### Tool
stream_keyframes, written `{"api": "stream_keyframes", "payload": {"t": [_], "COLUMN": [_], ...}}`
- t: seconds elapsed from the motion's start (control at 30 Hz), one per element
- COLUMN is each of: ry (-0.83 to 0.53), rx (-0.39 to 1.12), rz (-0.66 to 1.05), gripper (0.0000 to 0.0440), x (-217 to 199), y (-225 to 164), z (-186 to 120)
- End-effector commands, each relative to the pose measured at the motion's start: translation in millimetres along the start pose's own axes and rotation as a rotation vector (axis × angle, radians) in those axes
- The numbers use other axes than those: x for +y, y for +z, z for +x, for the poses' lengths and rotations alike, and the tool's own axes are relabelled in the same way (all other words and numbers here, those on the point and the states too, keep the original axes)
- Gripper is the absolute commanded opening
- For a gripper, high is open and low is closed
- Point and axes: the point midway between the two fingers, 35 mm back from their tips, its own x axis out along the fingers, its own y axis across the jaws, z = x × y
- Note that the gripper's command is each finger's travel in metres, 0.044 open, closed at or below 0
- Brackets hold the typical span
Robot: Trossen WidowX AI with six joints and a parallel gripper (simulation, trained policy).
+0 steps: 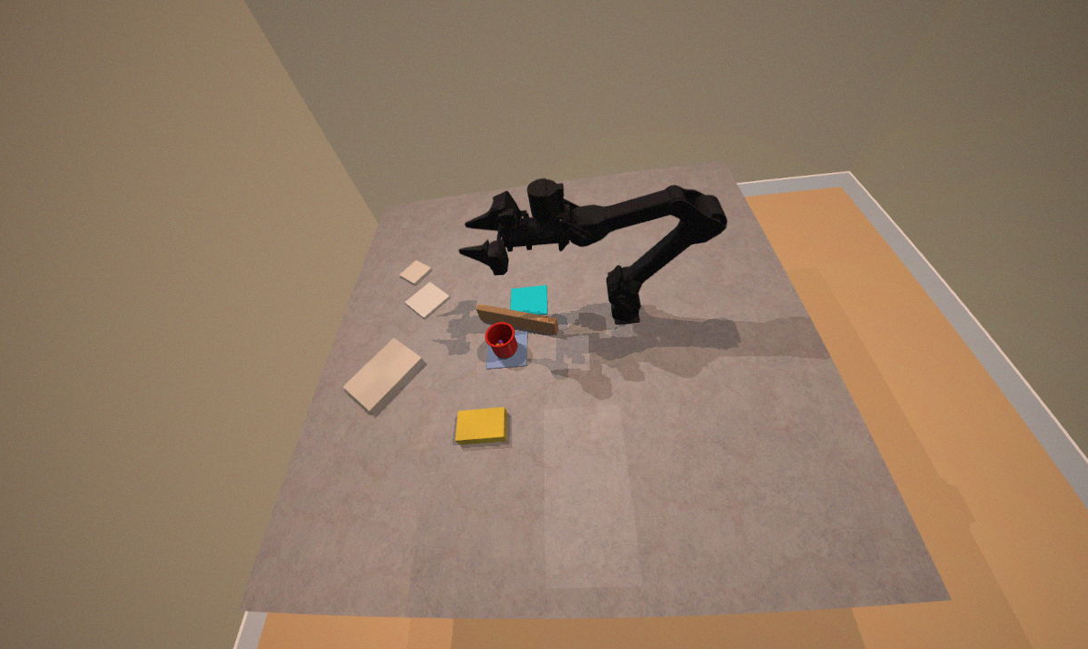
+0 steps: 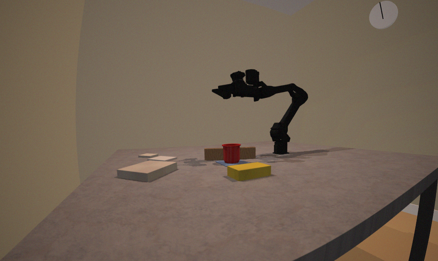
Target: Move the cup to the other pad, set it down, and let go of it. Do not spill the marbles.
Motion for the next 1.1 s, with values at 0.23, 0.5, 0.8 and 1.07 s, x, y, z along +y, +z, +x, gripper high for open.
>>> {"api": "stream_keyframes", "payload": {"t": [0.23, 0.5, 0.8, 1.07], "ry": [0.008, 0.018, 0.039, 0.049], "rx": [0.033, 0.101, 0.191, 0.281], "rz": [0.007, 0.048, 0.125, 0.2], "gripper": [0.019, 0.0081, 0.0092, 0.0101], "x": [3, 8, 17, 26], "y": [4, 4, 4, 3], "z": [3, 8, 17, 25]}}
